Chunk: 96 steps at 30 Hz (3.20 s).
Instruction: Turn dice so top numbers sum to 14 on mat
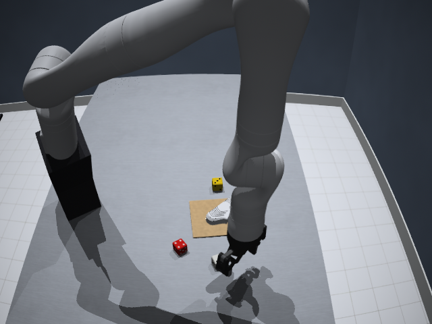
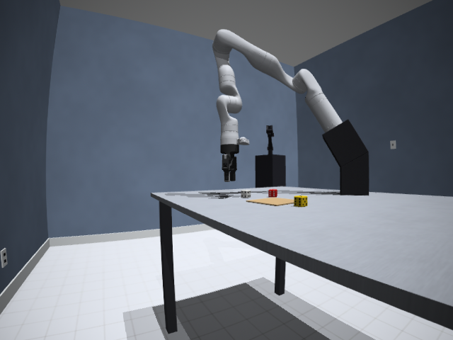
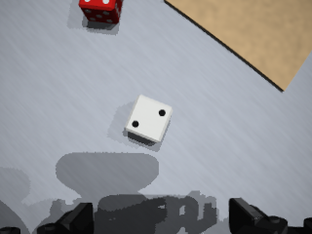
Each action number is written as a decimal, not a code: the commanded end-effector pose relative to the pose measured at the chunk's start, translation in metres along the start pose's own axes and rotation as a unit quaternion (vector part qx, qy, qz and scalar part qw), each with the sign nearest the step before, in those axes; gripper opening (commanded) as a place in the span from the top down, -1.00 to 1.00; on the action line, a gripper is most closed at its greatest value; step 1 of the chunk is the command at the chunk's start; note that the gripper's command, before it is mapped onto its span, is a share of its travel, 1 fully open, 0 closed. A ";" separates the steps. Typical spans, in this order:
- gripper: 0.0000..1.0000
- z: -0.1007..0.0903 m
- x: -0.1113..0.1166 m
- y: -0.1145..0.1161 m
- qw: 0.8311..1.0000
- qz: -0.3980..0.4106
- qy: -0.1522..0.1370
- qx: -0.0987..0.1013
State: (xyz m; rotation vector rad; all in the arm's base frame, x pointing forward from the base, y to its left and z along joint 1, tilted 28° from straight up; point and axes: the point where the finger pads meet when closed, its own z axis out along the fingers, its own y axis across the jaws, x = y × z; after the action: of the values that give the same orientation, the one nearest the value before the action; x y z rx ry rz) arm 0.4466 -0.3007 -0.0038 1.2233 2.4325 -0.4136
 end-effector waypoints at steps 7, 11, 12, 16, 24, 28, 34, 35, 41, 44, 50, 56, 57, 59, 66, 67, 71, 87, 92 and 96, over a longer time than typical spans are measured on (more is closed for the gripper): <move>-1.00 0.009 -0.001 -0.003 1.000 0.002 -0.002 0.001; -1.00 0.009 -0.001 -0.003 1.000 0.002 -0.002 0.001; -1.00 0.009 -0.001 -0.003 1.000 0.002 -0.002 0.001; -1.00 0.009 -0.001 -0.003 1.000 0.002 -0.002 0.001; -1.00 0.009 -0.001 -0.003 1.000 0.002 -0.002 0.001; -1.00 0.009 -0.001 -0.003 1.000 0.002 -0.002 0.001; -1.00 0.009 -0.001 -0.003 1.000 0.002 -0.002 0.001; -1.00 0.009 -0.001 -0.003 1.000 0.002 -0.002 0.001; -1.00 0.009 -0.001 -0.003 1.000 0.002 -0.002 0.001; -1.00 0.009 -0.001 -0.003 1.000 0.002 -0.002 0.001; -1.00 0.009 -0.001 -0.003 1.000 0.002 -0.002 0.001; -1.00 0.009 0.000 -0.003 1.000 0.002 -0.002 0.001; -1.00 0.009 0.000 -0.004 1.000 0.002 -0.002 0.001; -1.00 0.009 0.001 -0.004 1.000 0.002 -0.002 0.001; -1.00 0.009 0.008 -0.006 1.000 0.002 -0.002 0.001; -1.00 0.009 0.009 -0.007 1.000 0.002 -0.002 0.001; -1.00 0.009 0.017 -0.010 1.000 0.002 -0.002 0.001; -1.00 0.010 0.068 -0.028 1.000 0.002 -0.002 0.001; -1.00 0.010 0.079 -0.032 1.000 0.002 -0.002 0.001; -1.00 0.010 0.091 -0.037 1.000 0.002 -0.002 0.001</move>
State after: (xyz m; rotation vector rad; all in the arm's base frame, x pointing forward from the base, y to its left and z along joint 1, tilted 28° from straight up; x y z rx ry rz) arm 0.3809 -0.2638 -0.0452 1.2178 2.4232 -0.4159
